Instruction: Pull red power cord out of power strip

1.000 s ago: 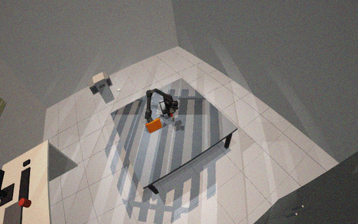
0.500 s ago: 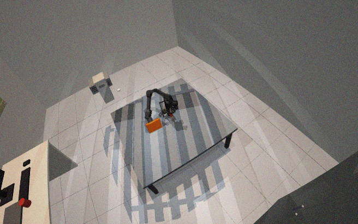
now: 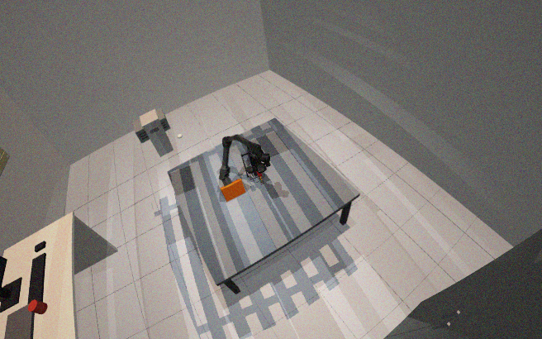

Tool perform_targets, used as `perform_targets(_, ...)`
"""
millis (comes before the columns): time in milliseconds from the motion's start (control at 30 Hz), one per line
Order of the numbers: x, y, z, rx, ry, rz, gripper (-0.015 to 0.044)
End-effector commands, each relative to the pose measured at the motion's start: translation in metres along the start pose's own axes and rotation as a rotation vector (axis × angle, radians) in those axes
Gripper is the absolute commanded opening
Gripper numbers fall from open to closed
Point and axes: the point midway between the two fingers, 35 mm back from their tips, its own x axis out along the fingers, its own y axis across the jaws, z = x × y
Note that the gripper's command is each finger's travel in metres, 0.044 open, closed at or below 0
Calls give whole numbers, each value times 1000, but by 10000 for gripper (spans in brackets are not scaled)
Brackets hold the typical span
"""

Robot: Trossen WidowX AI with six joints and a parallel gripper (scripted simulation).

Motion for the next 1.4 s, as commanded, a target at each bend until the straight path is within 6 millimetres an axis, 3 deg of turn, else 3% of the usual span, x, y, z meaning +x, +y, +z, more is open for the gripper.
perform_targets(0, 0, 1, 10, -5, -8, -2, 0)
perform_targets(67, 0, 1, 13, -4, -8, -2, 0)
perform_targets(167, 0, 0, 4, -2, -3, 1, 79)
perform_targets(533, 0, 0, 4, -2, -3, 1, 368)
perform_targets(633, -3, 1, 17, -2, -5, 2, 440)
perform_targets(767, -11, 1, 55, -2, -7, 2, 440)
perform_targets(833, -13, 0, 65, -2, -7, 2, 440)
perform_targets(1367, -13, 0, 65, -2, -7, 2, 440)
